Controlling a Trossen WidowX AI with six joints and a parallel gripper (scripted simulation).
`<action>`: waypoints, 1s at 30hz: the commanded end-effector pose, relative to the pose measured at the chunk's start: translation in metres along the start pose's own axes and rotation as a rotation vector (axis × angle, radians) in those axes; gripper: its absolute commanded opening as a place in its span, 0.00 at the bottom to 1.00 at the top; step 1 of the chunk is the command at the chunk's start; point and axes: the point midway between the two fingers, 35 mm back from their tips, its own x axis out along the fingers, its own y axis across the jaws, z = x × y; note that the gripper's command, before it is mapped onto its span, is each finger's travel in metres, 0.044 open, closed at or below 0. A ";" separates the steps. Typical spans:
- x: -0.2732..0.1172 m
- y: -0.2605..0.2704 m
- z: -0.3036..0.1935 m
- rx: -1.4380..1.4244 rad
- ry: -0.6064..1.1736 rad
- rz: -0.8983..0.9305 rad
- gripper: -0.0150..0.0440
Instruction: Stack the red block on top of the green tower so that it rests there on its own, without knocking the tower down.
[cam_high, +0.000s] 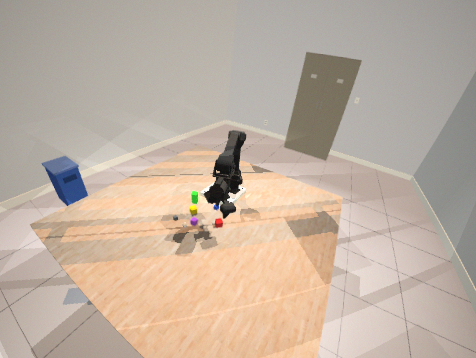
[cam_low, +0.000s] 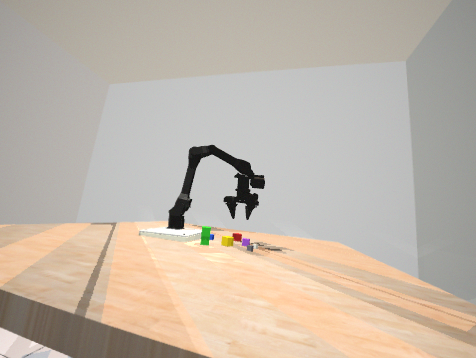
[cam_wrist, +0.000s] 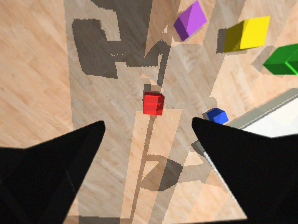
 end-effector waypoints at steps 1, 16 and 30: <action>0.004 -0.008 -0.001 0.124 0.021 -0.012 1.00; 0.040 -0.008 -0.001 0.124 0.021 -0.012 1.00; 0.060 -0.010 -0.002 0.124 0.021 -0.012 1.00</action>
